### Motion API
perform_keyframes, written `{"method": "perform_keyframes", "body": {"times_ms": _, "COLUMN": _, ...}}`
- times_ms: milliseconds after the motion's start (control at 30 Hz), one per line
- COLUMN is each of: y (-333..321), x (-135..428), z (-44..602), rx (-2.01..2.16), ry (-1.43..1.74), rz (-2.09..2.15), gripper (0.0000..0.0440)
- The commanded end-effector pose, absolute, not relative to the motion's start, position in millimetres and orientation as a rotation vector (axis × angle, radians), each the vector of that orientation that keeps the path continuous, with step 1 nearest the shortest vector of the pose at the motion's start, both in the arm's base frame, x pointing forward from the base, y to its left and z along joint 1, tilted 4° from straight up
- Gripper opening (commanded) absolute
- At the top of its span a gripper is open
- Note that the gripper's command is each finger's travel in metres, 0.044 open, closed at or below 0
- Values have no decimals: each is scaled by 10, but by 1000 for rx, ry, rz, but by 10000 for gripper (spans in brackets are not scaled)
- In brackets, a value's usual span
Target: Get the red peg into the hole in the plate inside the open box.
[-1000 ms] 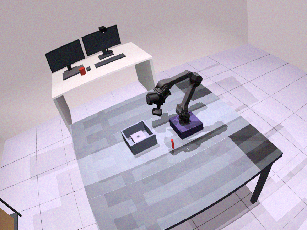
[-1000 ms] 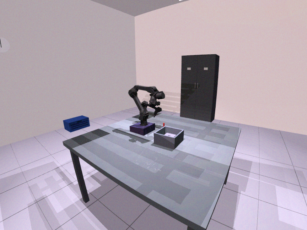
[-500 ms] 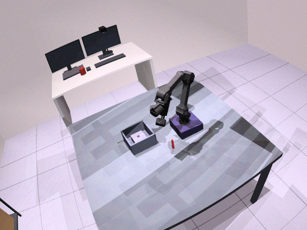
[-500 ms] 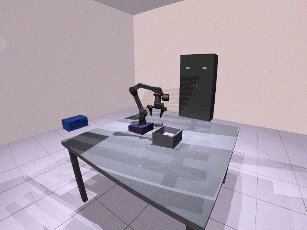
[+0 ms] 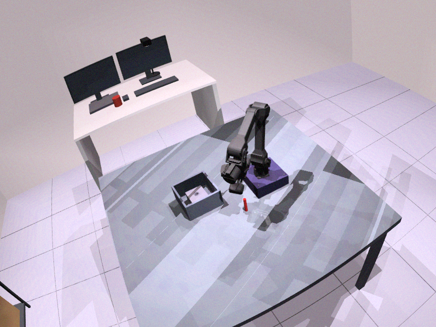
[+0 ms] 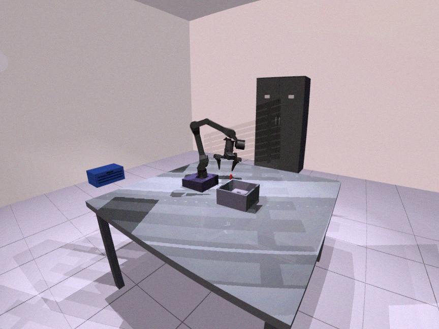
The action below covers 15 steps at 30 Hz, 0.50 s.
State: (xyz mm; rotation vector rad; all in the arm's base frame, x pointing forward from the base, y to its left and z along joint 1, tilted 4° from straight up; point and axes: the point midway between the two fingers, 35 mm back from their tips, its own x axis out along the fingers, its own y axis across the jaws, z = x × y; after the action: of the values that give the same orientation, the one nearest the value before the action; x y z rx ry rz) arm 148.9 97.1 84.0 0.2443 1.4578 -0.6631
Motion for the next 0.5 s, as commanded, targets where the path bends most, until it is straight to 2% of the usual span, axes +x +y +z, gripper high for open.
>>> {"method": "perform_keyframes", "body": {"times_ms": 0, "y": 1025, "x": 1436, "z": 704, "rx": 248, "ry": 1478, "rz": -676, "gripper": 440}}
{"method": "perform_keyframes", "body": {"times_ms": 467, "y": 1274, "x": 1442, "z": 86, "rx": 306, "ry": 1473, "rz": -626, "gripper": 440}}
